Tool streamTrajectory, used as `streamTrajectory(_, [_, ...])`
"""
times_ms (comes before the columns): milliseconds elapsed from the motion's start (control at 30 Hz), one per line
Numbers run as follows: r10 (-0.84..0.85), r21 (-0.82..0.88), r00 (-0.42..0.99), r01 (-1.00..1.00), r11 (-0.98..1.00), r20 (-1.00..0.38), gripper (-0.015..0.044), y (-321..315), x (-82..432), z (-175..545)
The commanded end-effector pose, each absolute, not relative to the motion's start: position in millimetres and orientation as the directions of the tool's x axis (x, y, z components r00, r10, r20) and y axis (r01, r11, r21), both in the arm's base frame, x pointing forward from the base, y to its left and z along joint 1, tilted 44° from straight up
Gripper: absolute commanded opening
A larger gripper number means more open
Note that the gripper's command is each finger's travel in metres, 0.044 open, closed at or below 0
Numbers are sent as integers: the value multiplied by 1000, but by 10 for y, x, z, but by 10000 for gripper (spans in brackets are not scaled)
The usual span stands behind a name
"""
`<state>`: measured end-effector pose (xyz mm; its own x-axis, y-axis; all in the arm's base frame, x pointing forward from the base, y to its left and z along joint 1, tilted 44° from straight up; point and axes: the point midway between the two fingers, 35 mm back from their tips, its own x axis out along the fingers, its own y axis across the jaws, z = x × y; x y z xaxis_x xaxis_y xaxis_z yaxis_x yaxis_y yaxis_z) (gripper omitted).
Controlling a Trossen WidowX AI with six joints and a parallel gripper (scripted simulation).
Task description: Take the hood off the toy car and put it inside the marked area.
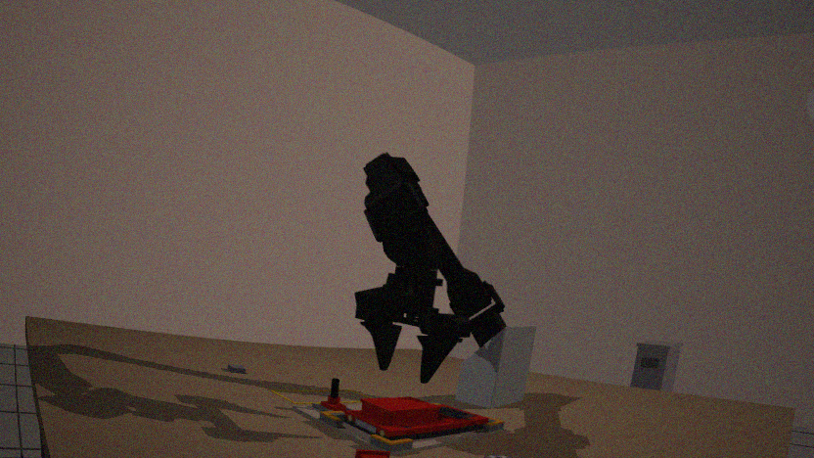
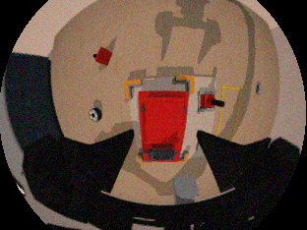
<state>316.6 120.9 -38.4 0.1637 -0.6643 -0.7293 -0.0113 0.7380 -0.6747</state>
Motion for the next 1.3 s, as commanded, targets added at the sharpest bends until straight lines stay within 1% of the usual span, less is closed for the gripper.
streamTrajectory(0, [-668,-679,161,-15,734,-726,440,1173,3162,-410])
streamTrajectory(1267, [-669,-680,162,-15,733,-725,440,1010,3198,-604])
